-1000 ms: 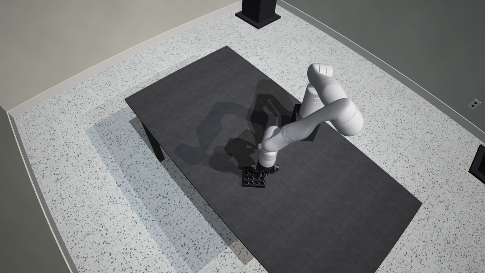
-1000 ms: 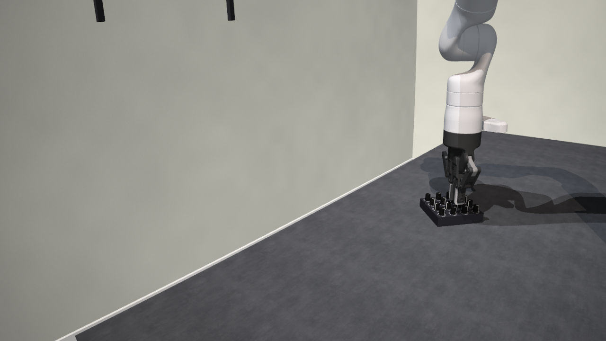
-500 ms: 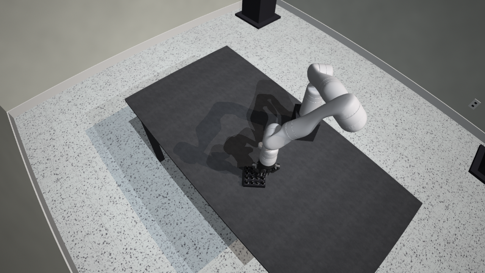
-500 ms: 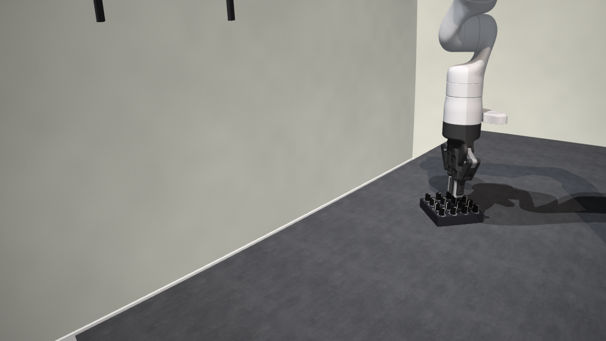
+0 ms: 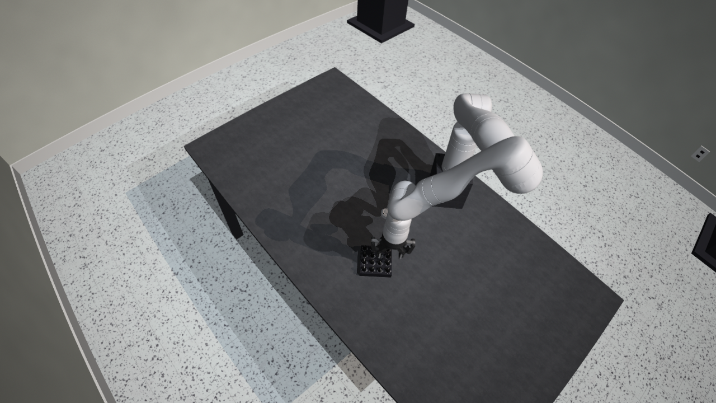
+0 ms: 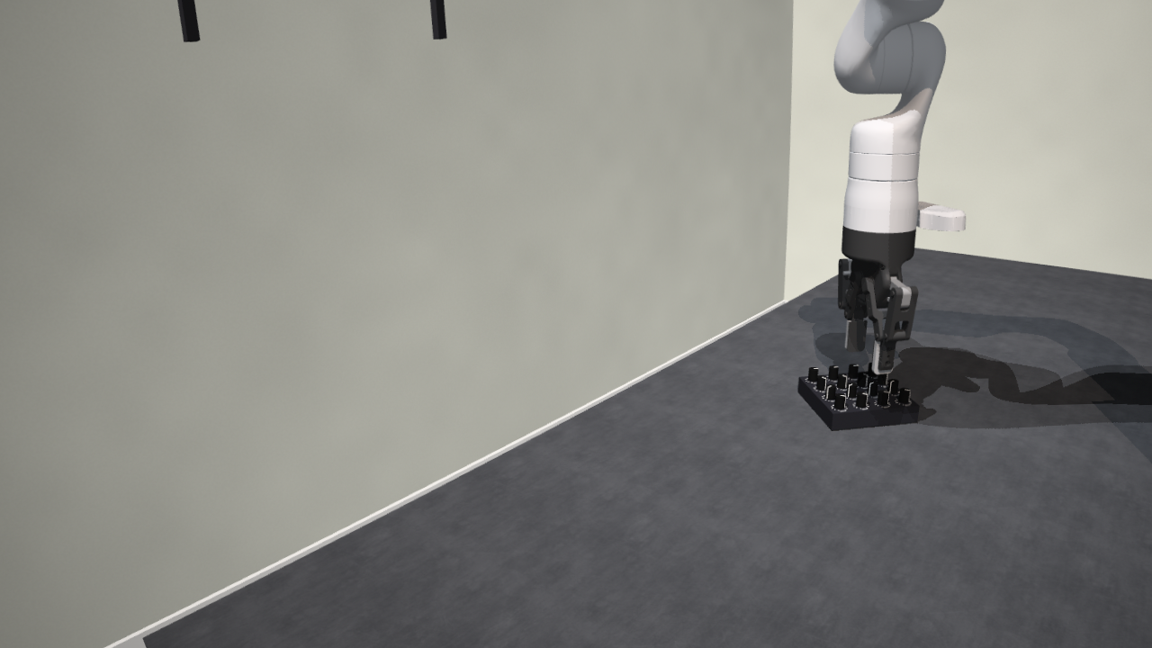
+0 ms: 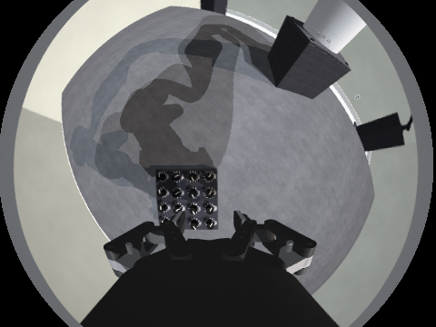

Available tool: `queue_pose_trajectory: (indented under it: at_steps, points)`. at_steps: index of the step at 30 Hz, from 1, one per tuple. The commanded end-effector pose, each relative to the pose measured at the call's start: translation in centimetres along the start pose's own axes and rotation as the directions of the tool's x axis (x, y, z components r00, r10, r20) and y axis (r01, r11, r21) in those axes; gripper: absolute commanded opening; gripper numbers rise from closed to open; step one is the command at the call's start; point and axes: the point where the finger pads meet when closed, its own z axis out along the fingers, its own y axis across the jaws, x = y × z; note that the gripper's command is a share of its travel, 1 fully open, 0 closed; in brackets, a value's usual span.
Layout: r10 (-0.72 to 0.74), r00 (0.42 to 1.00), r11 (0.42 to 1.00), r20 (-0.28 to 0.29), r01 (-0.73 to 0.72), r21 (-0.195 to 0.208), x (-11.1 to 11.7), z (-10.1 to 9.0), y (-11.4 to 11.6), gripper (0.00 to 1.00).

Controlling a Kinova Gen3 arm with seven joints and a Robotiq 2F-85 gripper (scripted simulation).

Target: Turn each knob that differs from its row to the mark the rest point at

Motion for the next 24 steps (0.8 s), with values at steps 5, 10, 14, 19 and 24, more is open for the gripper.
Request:
queue_pose_trajectory:
  at_steps: [5,10,14,19,24]
  points:
    - [-0.001,1.0,1.0,0.005,0.001,0.001,-0.2,-2.3,0.0,1.0]
    - [-0.001,1.0,1.0,0.005,0.001,0.001,-0.2,-5.1,0.0,1.0]
    - [-0.001,1.0,1.0,0.005,0.001,0.001,-0.2,-6.8,0.0,1.0]
    - [-0.001,1.0,1.0,0.005,0.001,0.001,-0.2,-8.9,0.0,1.0]
    - [-0.001,1.0,1.0,0.005,0.001,0.001,-0.2,-10.5,0.0,1.0]
